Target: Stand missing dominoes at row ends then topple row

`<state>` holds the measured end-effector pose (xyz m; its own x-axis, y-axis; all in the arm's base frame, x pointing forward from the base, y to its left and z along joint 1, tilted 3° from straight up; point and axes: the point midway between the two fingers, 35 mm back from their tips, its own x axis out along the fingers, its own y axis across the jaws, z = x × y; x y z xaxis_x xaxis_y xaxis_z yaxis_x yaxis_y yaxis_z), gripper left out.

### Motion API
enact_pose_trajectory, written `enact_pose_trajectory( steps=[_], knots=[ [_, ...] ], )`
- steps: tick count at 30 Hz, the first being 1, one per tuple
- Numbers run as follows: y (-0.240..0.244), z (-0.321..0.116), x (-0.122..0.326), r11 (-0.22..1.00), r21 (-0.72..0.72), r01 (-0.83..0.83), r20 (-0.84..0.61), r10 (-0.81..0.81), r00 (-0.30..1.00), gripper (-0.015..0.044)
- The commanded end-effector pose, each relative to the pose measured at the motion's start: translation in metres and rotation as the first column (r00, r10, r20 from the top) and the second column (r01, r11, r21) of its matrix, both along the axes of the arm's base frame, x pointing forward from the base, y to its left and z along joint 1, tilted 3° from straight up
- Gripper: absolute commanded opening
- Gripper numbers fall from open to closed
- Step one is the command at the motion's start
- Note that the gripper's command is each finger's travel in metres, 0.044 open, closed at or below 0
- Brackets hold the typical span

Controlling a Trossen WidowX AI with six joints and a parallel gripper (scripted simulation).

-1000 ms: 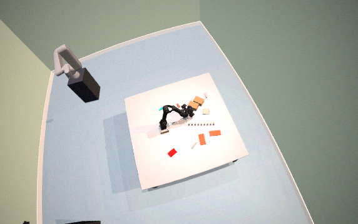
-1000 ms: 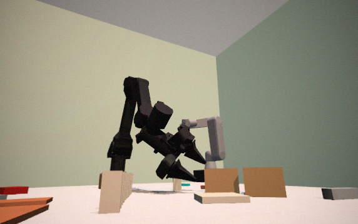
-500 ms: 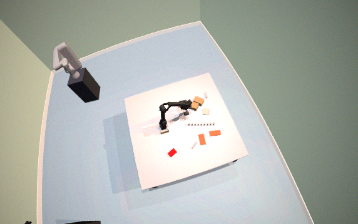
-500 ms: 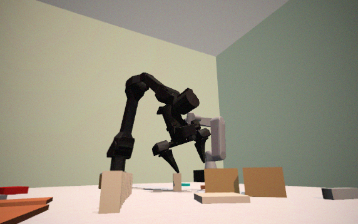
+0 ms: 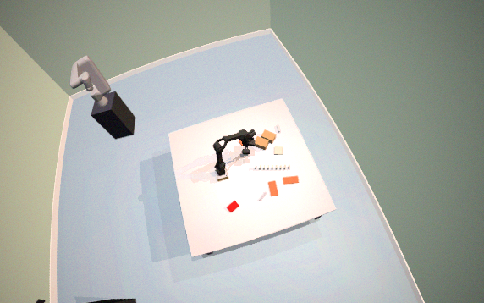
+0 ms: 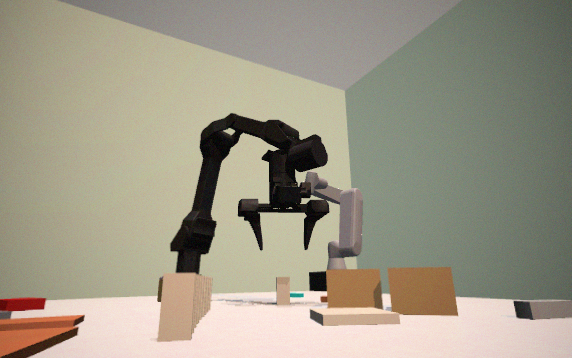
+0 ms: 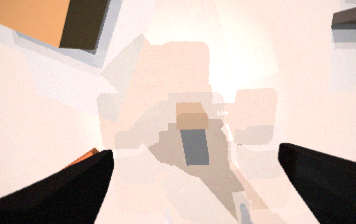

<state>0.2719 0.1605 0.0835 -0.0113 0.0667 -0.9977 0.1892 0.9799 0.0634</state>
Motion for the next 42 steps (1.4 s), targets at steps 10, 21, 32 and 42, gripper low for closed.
enact_pose_trajectory(
  steps=[10, 21, 32, 42],
  knots=[
    [0.002, -0.063, -0.003, 1.0, -0.011, 0.004, -0.008, -0.004, 1.0, 0.044],
    [0.003, -0.078, -0.004, 1.0, -0.011, 0.004, -0.008, -0.004, 1.0, 0.044],
    [0.003, -0.078, -0.004, 1.0, -0.011, 0.004, -0.008, -0.004, 1.0, 0.0151],
    [0.003, -0.078, -0.004, 1.0, -0.011, 0.004, -0.008, -0.004, 1.0, 0.0107]
  ],
)
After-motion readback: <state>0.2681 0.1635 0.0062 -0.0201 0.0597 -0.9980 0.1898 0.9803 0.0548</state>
